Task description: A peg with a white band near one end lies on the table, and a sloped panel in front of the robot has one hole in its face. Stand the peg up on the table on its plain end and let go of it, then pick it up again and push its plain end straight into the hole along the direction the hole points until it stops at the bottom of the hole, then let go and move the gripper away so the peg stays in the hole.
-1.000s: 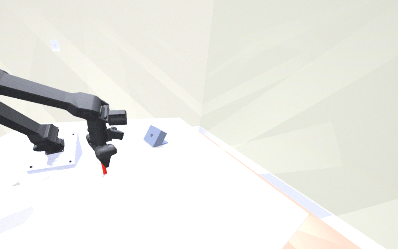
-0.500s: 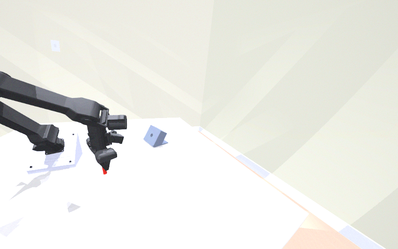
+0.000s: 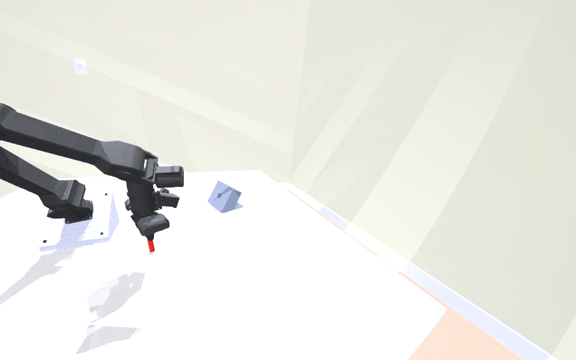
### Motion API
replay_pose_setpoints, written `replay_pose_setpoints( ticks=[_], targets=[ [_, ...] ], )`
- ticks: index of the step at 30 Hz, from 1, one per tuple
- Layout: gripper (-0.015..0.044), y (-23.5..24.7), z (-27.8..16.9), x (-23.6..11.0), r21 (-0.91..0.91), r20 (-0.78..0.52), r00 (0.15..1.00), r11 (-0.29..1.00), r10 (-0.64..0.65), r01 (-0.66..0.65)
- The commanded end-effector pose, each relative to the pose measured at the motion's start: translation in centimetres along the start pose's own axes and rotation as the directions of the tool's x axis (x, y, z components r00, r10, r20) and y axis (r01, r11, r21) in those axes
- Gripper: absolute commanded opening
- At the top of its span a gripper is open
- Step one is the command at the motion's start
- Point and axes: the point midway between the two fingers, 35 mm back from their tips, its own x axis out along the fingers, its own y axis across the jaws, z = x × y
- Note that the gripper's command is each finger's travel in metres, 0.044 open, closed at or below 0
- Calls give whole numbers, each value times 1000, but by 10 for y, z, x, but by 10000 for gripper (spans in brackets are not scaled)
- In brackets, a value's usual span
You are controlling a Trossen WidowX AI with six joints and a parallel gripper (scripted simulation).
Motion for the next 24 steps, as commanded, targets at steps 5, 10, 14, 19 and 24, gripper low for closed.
replay_pose_setpoints(
  ticks=[5, 10, 14, 19, 24],
  targets=[
    [0, 0, 0, -1, 3, -1, 1000, 1000, 1, -1],
    [0, 0, 2, -12, 2, 0, 1000, 1000, 4, -4],
    [0, 1, 4, -26, 1, 1, 1000, 1000, 7, -7],
    [0, 1, 5, -44, 0, 0, 1000, 1000, 7, -7],
    [0, 2, 6, -63, -2, -2, 1000, 1000, 5, -5]
  ],
)
